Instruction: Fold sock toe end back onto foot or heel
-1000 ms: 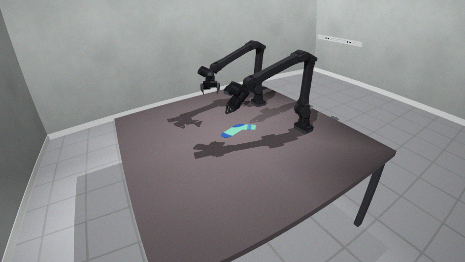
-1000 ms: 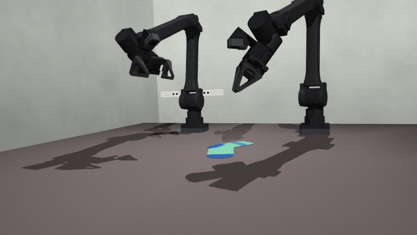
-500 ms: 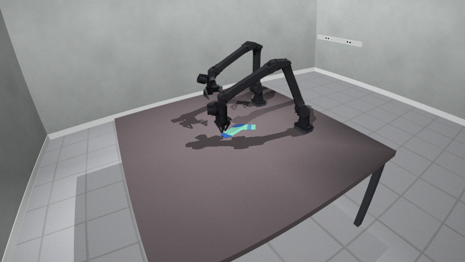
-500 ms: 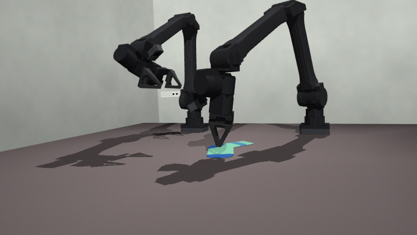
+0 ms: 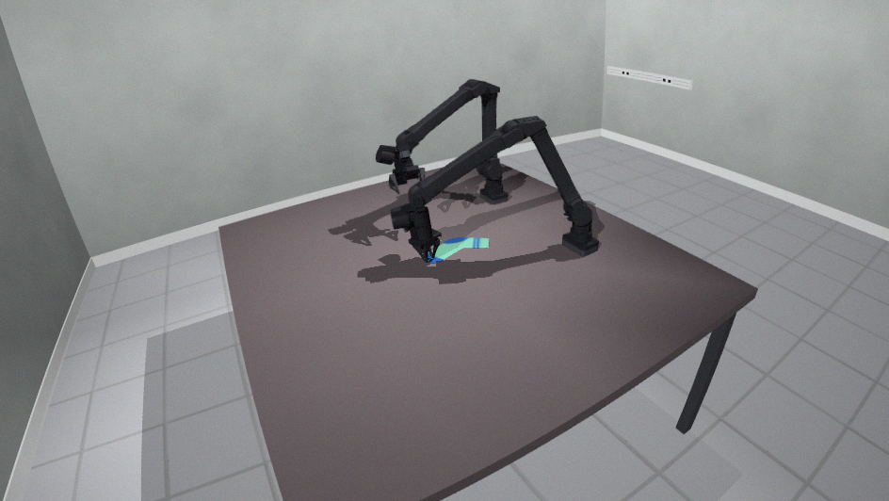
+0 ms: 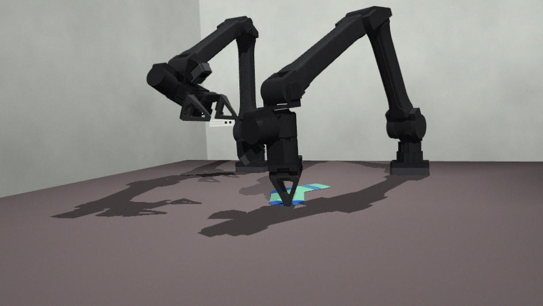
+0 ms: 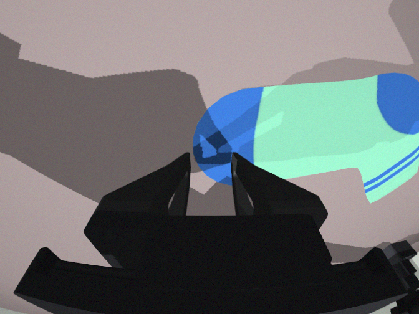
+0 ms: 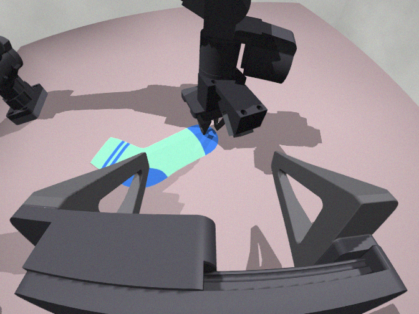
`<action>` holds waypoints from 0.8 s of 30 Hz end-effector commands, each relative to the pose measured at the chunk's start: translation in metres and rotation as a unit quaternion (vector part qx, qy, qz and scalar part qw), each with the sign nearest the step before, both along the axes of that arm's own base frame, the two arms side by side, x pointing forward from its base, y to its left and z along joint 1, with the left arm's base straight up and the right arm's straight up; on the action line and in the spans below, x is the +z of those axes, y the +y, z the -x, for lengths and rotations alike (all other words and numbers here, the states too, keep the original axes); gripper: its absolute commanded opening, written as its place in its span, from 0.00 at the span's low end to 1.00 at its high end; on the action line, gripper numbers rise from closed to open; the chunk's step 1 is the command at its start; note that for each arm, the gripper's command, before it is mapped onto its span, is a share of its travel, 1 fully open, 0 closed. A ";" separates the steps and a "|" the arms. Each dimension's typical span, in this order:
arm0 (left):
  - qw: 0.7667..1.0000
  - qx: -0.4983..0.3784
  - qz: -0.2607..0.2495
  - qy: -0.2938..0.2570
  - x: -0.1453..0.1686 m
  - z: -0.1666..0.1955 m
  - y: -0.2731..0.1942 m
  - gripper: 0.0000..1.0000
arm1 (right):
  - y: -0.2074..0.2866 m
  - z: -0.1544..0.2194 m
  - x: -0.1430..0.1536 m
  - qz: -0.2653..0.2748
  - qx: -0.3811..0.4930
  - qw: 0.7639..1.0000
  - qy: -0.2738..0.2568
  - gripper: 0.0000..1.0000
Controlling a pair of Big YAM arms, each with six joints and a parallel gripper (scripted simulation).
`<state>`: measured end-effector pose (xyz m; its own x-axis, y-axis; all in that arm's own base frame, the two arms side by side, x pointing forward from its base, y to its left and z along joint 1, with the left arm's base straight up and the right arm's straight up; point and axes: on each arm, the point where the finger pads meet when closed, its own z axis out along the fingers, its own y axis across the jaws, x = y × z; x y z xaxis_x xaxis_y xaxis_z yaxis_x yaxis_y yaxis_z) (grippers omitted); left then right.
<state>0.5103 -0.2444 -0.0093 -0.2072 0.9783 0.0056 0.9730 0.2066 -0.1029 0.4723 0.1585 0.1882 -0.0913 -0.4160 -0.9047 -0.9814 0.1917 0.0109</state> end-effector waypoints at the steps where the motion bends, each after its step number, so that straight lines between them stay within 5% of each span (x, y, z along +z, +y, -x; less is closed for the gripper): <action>1: 1.000 -0.001 0.003 -0.009 -0.009 -0.012 -0.005 0.33 | 0.009 -0.007 0.016 -0.002 0.011 1.000 -0.029 1.00; 19: 1.000 -0.003 0.002 -0.004 -0.018 -0.006 0.002 0.33 | 0.003 -0.007 0.015 -0.001 0.005 1.000 -0.024 1.00; 24: 1.000 -0.003 0.000 -0.001 -0.022 -0.007 0.001 0.15 | 0.003 -0.007 0.015 -0.001 0.005 1.000 -0.024 1.00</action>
